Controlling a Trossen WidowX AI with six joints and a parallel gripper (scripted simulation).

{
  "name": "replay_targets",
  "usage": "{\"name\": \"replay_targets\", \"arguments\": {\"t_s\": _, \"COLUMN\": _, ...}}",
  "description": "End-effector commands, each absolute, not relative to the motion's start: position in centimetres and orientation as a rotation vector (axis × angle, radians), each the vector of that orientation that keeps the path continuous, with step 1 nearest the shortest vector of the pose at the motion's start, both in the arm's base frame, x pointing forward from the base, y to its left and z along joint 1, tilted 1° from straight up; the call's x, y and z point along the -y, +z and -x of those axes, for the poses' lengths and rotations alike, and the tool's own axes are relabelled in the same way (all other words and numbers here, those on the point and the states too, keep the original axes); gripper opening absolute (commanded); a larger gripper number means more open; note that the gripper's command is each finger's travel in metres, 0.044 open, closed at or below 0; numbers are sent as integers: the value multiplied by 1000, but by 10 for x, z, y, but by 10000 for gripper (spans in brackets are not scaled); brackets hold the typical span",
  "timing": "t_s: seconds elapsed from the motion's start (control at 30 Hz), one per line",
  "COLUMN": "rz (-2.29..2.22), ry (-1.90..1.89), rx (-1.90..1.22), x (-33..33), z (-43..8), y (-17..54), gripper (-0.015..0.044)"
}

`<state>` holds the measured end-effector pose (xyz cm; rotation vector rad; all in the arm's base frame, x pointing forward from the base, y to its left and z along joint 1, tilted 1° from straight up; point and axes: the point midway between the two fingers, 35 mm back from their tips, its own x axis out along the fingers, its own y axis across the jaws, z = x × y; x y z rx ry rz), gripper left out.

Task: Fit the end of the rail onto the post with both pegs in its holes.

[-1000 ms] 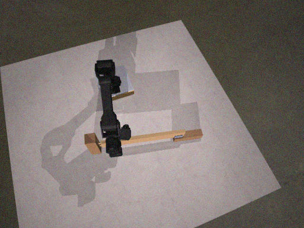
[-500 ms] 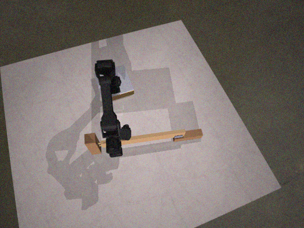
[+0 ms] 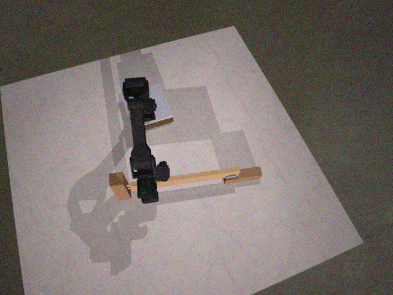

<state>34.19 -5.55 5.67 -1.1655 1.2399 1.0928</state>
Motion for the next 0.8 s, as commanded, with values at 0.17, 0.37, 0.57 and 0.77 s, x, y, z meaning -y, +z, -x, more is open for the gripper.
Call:
{"name": "replay_targets", "arguments": {"t_s": 0.17, "rz": 1165, "ry": 1092, "rx": -1237, "x": 56, "z": -342, "y": 58, "gripper": 0}}
{"name": "replay_targets", "arguments": {"t_s": 0.37, "rz": 1165, "ry": 1092, "rx": -1237, "x": 56, "z": -342, "y": 59, "gripper": 0}}
{"name": "replay_targets", "arguments": {"t_s": 0.57, "rz": 1165, "ry": 1092, "rx": -1237, "x": 54, "z": -342, "y": 59, "gripper": 0}}
{"name": "replay_targets", "arguments": {"t_s": 0.77, "rz": 1164, "ry": 1092, "rx": -1237, "x": 53, "z": -342, "y": 60, "gripper": 0}}
